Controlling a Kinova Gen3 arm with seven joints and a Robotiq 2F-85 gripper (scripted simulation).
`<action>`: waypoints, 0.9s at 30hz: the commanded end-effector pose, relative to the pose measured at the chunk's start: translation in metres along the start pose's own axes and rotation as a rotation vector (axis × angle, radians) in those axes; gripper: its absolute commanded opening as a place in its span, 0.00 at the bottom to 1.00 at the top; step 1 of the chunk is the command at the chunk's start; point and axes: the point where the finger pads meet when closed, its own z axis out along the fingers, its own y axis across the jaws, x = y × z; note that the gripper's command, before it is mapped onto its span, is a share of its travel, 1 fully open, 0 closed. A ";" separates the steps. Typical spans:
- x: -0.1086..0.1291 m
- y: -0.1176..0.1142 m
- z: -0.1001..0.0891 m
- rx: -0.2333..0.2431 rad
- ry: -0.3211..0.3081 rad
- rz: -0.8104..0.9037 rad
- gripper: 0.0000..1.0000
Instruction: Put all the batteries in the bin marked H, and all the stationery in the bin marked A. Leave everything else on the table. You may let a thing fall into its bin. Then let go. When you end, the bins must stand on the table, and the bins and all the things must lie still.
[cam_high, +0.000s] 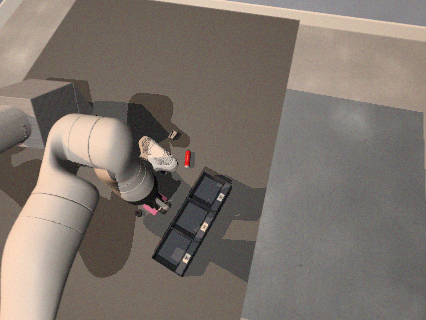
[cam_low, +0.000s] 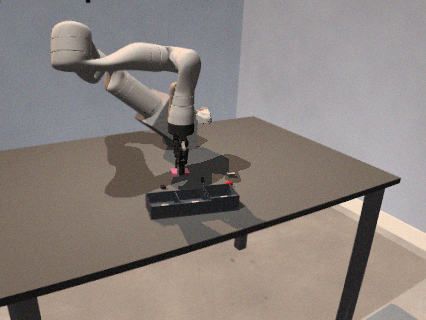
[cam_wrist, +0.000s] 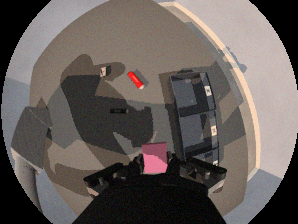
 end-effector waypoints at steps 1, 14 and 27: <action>-0.008 0.011 -0.001 0.000 0.002 0.031 0.35; -0.048 0.073 -0.001 0.000 0.002 0.481 0.35; -0.062 0.095 -0.001 0.000 0.002 1.031 0.35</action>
